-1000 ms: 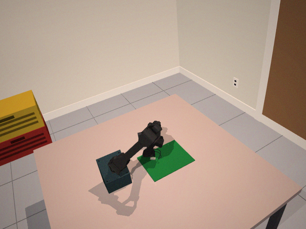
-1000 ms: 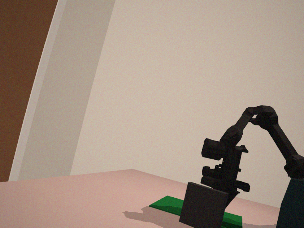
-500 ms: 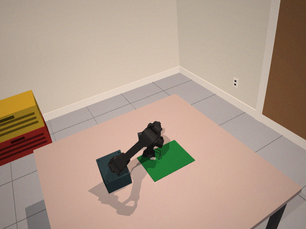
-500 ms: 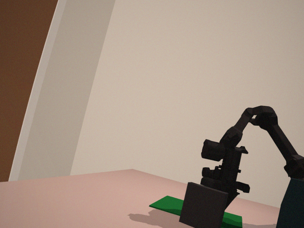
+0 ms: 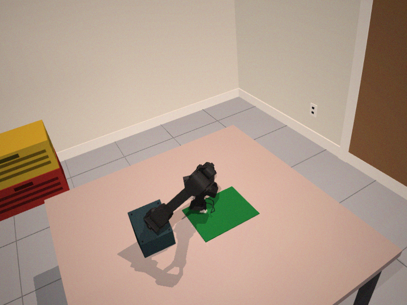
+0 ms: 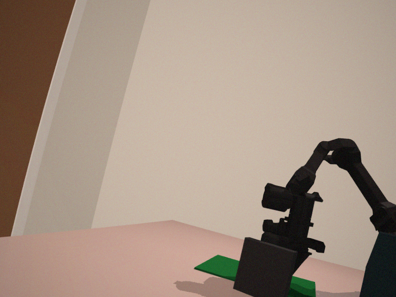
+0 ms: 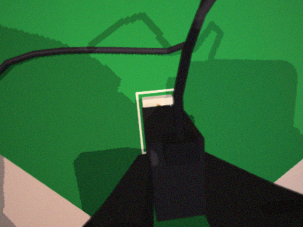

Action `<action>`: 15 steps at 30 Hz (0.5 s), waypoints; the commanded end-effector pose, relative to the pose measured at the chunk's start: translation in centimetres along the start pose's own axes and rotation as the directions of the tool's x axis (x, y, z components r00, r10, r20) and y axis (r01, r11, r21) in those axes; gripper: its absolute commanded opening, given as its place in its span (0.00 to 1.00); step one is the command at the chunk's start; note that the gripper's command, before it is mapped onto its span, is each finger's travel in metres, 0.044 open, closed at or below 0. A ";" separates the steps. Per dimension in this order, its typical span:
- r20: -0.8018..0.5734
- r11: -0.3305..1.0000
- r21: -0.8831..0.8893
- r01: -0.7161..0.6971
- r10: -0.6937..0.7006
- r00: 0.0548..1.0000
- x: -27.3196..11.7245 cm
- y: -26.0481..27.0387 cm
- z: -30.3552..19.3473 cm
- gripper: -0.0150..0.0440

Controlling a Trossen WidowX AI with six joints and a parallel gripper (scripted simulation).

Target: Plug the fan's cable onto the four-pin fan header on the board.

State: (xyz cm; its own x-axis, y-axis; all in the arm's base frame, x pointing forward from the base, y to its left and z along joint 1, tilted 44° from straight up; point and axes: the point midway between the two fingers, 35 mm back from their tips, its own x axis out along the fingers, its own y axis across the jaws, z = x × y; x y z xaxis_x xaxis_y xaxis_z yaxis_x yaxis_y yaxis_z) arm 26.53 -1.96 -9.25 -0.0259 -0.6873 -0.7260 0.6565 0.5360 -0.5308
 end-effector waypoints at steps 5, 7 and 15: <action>0.005 1.000 -0.004 0.003 -0.003 1.000 0.6 0.0 0.0 0.25; 0.005 1.000 -0.004 0.003 -0.003 1.000 0.7 0.0 0.0 0.25; 0.005 1.000 -0.004 0.003 -0.003 1.000 1.3 -0.1 0.0 0.25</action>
State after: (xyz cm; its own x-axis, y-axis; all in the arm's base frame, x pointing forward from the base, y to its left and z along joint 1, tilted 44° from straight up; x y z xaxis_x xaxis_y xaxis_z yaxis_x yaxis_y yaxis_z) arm 26.52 -2.61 -9.94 -0.0229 -0.6882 -0.7252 0.6556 0.5373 -0.5306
